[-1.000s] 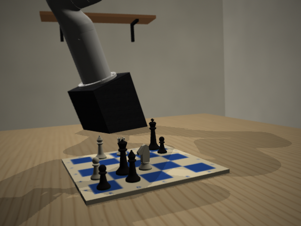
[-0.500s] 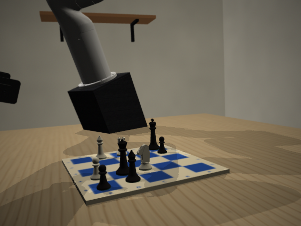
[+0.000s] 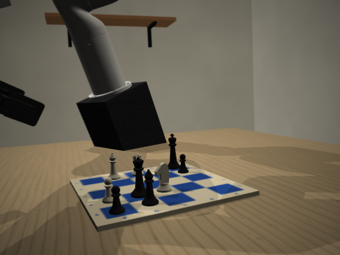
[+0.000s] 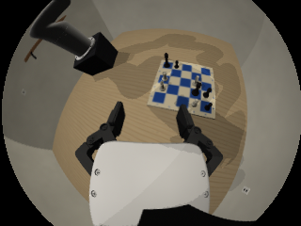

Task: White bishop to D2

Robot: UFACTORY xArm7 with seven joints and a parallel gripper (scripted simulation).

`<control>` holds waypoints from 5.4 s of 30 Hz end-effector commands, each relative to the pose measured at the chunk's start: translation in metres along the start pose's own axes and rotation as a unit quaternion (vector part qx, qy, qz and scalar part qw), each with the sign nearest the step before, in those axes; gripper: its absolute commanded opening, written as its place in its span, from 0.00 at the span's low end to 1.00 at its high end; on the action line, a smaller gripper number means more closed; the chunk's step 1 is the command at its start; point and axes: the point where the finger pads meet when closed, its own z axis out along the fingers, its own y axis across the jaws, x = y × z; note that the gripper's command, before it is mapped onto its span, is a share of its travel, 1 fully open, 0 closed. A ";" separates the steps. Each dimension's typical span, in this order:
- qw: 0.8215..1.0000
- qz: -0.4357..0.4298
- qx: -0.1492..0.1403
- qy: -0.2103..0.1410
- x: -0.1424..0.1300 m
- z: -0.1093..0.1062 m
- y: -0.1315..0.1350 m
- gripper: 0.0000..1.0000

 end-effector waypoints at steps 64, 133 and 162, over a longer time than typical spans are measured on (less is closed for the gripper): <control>0.899 -0.189 0.148 -0.367 0.015 0.039 -0.021 1.00; 0.736 -0.426 0.160 -0.501 0.080 0.090 0.001 1.00; 0.717 -0.450 0.159 -0.507 0.089 0.099 0.002 1.00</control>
